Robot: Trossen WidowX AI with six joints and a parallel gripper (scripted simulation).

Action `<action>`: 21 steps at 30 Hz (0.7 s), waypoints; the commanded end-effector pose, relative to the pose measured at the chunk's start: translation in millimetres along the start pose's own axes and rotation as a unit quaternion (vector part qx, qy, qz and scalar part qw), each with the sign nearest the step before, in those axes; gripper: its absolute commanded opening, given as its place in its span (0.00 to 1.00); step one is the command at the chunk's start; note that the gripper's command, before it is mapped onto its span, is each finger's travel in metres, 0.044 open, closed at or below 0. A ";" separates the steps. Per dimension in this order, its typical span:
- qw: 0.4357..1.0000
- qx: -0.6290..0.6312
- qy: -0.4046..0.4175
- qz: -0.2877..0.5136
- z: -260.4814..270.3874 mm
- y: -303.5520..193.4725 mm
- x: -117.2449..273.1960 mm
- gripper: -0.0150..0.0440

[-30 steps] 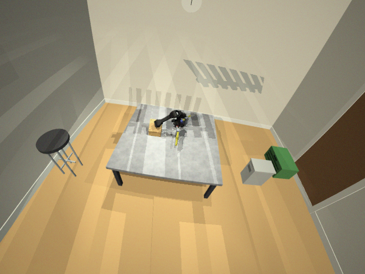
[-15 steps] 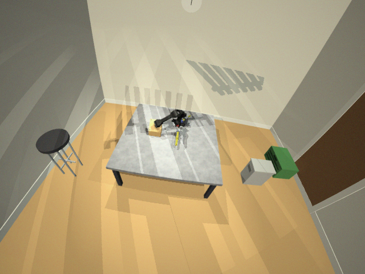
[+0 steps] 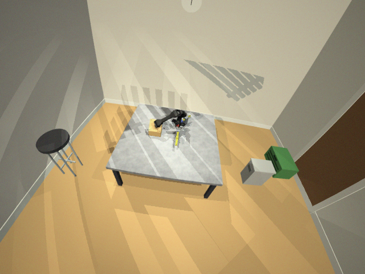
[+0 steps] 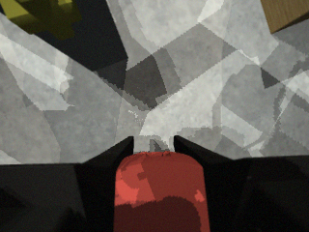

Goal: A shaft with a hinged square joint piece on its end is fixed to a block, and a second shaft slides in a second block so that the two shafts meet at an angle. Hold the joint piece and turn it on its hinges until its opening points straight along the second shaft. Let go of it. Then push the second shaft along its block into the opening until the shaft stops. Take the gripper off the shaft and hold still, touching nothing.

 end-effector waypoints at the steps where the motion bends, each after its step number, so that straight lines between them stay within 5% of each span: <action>1: 1.000 0.002 0.001 -0.002 0.1 -0.1 0.1 0.25; 15: 1.000 0.001 0.000 -0.001 0.1 -0.1 0.1 0.25; 21: 1.000 0.001 0.000 -0.001 0.1 -0.1 0.1 0.50</action>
Point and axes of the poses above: the point midway between the two fingers, 35 mm back from their tips, its own x axis back along the fingers, its own z axis across the jaws, y = z × x, the point moved 6 cm from there along x, back along the fingers, and after that the axes turned 3 degrees about -x, right-handed, at the moved point
